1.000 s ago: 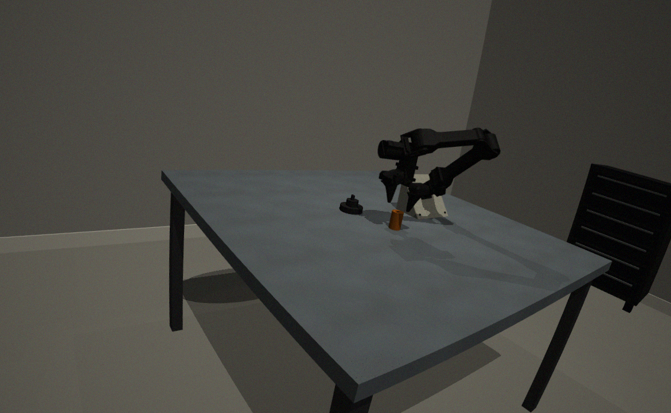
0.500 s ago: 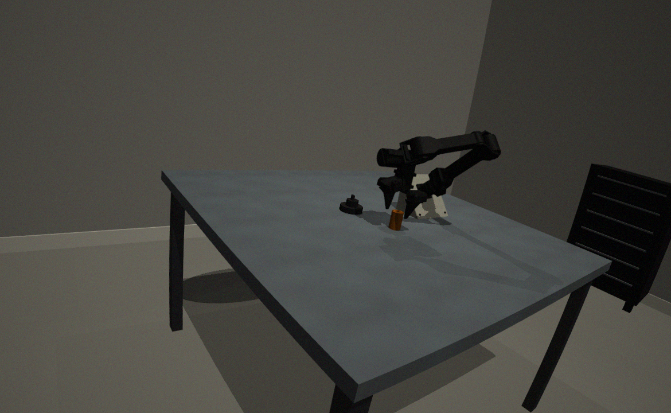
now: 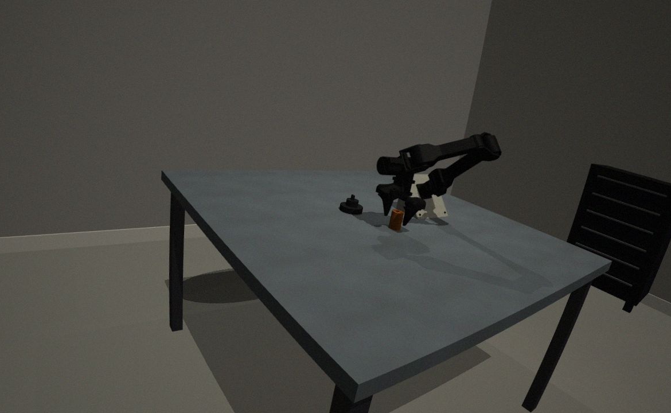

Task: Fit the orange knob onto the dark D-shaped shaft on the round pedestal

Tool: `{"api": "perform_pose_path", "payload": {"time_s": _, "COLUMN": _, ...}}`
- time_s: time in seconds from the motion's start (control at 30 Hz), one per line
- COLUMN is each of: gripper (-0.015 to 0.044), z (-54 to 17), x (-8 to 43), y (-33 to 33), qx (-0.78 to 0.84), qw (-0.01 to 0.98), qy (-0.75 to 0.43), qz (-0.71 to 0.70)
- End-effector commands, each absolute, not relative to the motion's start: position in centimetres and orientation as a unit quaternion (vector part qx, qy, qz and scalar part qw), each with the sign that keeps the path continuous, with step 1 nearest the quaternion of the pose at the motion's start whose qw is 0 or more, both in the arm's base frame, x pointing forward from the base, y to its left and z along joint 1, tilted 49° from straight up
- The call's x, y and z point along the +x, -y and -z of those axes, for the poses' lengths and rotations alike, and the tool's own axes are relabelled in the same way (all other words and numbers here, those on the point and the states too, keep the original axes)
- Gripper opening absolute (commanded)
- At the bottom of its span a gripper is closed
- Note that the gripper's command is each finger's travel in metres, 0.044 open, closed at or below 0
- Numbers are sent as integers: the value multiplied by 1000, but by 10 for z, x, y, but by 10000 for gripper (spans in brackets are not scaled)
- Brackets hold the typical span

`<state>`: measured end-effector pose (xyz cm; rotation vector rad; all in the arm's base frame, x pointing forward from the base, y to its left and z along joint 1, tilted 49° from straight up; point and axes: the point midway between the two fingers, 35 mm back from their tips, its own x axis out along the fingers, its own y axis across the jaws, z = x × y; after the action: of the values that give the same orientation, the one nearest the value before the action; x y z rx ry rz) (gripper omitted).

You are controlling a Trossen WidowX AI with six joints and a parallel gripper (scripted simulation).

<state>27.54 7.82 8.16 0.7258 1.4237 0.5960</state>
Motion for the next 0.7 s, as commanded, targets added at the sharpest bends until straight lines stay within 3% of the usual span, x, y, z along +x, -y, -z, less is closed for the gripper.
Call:
{"api": "perform_pose_path", "payload": {"time_s": 0.0, "gripper": 440, "z": -78, "x": 274, "y": -85, "qx": 323, "qw": 655, "qy": -629, "qz": -265}}
{"api": "perform_pose_path", "payload": {"time_s": 0.3, "gripper": 440, "z": -71, "x": 274, "y": -94, "qx": 325, "qw": 654, "qy": -629, "qz": -266}}
{"api": "perform_pose_path", "payload": {"time_s": 0.63, "gripper": 177, "z": -71, "x": 274, "y": -94, "qx": 325, "qw": 654, "qy": -629, "qz": -266}}
{"api": "perform_pose_path", "payload": {"time_s": 0.67, "gripper": 171, "z": -71, "x": 274, "y": -94, "qx": 325, "qw": 654, "qy": -629, "qz": -266}}
